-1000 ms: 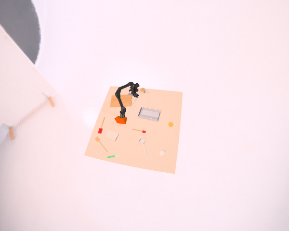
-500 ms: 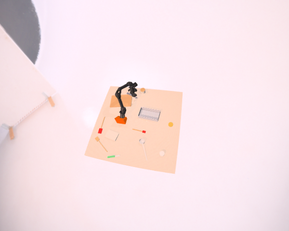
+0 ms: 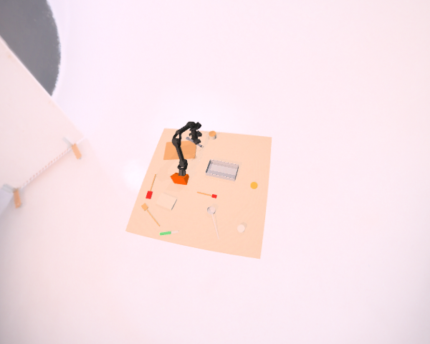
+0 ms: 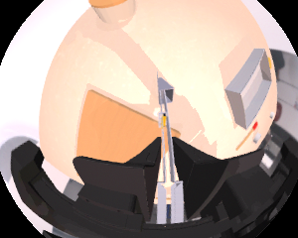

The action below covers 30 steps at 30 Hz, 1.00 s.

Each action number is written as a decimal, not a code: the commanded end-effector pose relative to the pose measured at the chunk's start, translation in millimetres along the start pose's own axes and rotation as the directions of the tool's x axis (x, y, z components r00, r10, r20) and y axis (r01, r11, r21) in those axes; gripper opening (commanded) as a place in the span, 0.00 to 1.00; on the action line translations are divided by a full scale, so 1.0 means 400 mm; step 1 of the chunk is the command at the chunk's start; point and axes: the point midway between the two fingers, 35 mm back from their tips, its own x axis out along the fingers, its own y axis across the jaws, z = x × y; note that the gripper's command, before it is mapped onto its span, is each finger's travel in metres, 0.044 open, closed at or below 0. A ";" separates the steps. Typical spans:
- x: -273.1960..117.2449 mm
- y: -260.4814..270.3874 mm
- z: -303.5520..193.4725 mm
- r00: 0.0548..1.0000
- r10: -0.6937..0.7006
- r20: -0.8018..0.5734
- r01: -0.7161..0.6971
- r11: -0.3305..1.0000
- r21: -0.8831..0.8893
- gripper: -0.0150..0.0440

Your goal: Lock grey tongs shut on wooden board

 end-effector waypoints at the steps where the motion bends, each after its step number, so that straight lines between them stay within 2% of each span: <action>1: 0.003 0.008 -0.008 1.000 -0.015 0.002 0.015 1.000 0.021 0.00; 30: 0.013 0.085 -0.084 0.996 -0.070 0.051 0.060 0.984 0.166 0.00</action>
